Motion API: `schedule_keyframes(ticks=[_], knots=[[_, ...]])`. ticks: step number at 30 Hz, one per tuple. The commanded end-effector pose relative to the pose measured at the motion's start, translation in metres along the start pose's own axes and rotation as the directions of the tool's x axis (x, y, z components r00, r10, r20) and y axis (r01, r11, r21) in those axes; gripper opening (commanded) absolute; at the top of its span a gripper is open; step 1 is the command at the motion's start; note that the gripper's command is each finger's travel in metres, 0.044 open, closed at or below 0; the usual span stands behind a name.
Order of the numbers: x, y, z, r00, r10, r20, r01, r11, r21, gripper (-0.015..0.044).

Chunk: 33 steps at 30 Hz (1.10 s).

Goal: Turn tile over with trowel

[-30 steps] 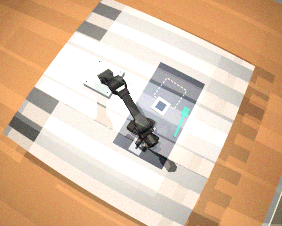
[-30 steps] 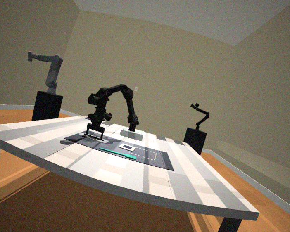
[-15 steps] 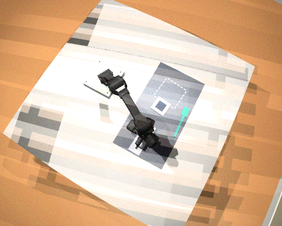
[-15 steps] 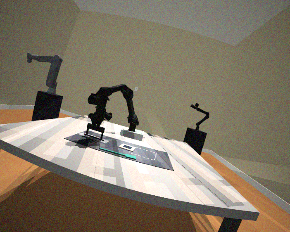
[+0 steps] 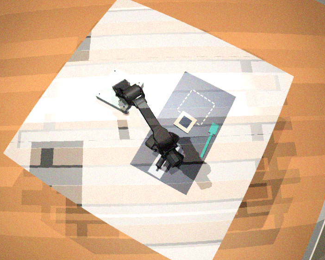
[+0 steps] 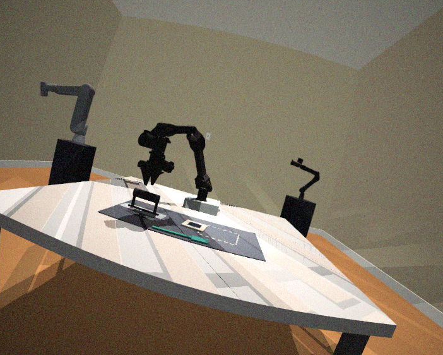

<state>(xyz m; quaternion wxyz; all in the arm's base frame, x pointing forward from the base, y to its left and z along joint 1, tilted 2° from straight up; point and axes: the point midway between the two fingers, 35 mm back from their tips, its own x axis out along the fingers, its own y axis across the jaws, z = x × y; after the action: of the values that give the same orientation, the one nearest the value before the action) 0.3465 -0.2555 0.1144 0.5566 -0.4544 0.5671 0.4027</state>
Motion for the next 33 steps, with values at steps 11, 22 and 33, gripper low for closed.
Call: schedule_keyframes(ticks=[11,22,33], knots=[[0.007,-0.002,-0.004,0.994,-0.105,0.025,0.088,0.918,0.387,0.0300],[0.014,-0.004,-0.008,0.977,-0.210,0.041,0.124,0.713,0.690,0.0300],[0.019,-0.003,-0.010,0.949,-0.313,0.048,0.093,0.420,0.903,0.0300]])
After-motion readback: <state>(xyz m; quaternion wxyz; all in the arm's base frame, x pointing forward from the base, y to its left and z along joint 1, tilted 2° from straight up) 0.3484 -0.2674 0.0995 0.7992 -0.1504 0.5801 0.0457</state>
